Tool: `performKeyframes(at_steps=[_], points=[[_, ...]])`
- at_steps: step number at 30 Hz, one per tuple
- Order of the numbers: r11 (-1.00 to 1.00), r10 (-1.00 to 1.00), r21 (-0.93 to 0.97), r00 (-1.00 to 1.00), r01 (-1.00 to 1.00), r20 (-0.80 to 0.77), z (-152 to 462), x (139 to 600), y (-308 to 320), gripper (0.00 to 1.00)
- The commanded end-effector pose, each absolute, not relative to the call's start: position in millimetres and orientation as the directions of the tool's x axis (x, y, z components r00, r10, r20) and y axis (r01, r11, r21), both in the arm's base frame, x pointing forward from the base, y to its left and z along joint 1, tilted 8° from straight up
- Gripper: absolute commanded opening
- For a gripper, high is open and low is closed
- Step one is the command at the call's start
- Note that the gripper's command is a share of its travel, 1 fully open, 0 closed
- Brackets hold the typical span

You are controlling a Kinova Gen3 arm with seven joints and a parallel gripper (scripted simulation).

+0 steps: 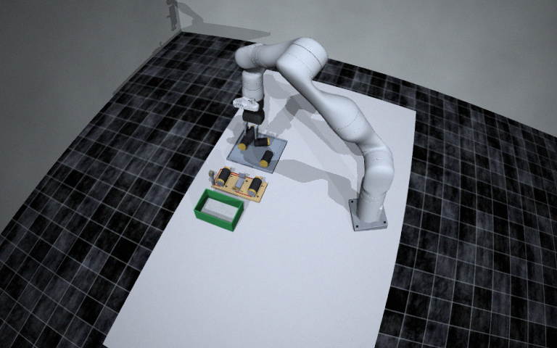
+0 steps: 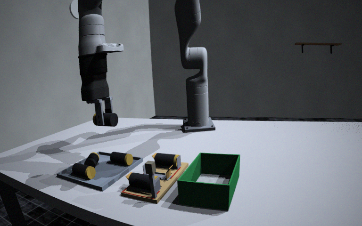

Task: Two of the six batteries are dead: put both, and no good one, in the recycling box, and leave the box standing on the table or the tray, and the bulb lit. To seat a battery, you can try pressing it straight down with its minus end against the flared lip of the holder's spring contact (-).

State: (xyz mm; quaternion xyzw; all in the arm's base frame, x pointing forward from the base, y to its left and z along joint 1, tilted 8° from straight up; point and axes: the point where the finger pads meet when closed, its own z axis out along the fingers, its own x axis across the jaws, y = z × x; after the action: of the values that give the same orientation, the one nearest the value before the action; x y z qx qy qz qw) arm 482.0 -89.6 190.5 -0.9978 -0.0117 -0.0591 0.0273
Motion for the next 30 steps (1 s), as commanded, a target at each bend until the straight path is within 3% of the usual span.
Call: performKeyframes(at_steps=[1,16,30], points=[[-0.998,0.018,-0.053,0.993,0.025,0.12,191.3,482.3,-89.9,0.57],[-0.998,0.017,-0.053,0.993,0.024,0.12,186.6,482.8,-89.6,0.57],[-0.998,0.017,-0.053,0.993,0.024,0.12,111.8,491.8,-85.4,0.57]])
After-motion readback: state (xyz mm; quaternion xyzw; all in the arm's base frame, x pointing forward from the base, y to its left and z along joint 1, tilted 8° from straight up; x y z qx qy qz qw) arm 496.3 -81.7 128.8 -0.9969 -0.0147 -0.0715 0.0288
